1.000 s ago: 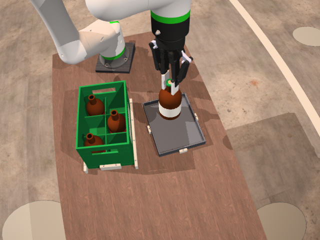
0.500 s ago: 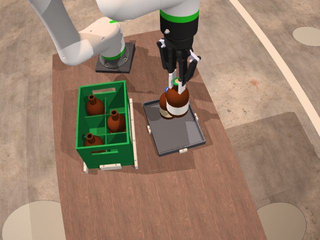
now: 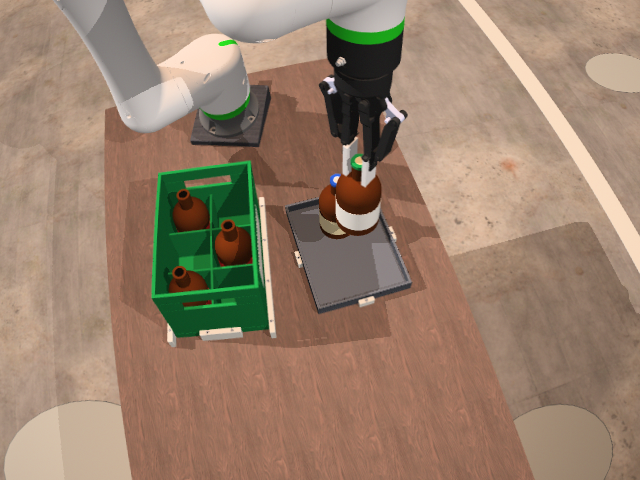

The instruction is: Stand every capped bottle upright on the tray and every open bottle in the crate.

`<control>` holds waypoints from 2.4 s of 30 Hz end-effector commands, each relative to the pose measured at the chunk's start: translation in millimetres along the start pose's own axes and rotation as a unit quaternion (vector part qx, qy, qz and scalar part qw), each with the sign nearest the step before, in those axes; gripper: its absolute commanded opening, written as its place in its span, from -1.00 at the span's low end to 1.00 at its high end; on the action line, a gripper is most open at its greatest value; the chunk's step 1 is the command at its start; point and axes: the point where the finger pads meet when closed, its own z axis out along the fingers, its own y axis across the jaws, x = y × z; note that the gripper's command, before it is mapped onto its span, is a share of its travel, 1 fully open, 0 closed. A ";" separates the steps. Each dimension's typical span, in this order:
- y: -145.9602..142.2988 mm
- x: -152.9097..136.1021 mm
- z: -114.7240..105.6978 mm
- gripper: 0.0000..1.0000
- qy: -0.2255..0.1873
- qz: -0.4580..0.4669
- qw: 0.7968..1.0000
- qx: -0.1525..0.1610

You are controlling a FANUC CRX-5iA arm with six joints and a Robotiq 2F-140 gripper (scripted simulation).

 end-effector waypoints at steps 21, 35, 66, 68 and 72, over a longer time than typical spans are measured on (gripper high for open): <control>-1.2 2.5 40.0 -1.00 0.000 0.000 1.000 0.000; -1.1 1.1 61.9 -1.00 0.000 0.000 1.000 0.000; -1.0 1.7 111.7 -1.00 0.000 0.000 1.000 0.000; -1.0 1.6 115.7 -1.00 0.000 0.000 1.000 0.000; -1.0 1.4 123.7 -1.00 0.000 0.000 1.000 0.000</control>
